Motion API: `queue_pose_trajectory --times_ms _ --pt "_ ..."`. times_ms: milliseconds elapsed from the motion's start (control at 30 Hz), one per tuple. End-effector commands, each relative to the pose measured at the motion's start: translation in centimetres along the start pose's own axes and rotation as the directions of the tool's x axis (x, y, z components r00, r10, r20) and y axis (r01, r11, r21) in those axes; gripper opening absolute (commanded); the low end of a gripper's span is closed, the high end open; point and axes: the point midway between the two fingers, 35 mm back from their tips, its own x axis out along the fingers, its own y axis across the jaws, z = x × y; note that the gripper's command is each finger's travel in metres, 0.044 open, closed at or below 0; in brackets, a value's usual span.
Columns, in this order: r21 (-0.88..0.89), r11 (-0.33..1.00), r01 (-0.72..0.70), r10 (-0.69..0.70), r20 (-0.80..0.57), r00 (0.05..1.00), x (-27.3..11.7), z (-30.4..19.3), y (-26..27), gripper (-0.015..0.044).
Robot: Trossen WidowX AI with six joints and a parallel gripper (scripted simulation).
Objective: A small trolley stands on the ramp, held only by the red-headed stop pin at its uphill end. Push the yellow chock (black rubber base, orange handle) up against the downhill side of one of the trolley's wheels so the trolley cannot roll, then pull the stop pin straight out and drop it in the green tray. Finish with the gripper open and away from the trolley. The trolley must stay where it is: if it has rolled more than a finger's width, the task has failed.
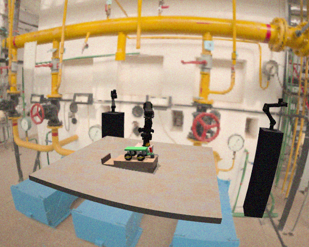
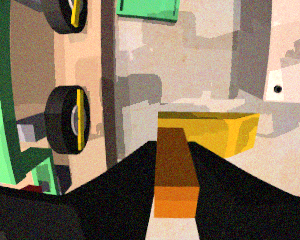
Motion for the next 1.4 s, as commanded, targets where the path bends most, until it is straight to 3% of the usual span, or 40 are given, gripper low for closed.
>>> queue_pose_trajectory --times_ms 0,1367 --pt "-0.005 1.000 -0.005 0.005 -0.004 1.000 0.0 0.9 0.2 0.0000" --pt "-0.006 1.000 -0.007 0.007 0.007 1.000 1.0 14.1 3.3 0.0000"
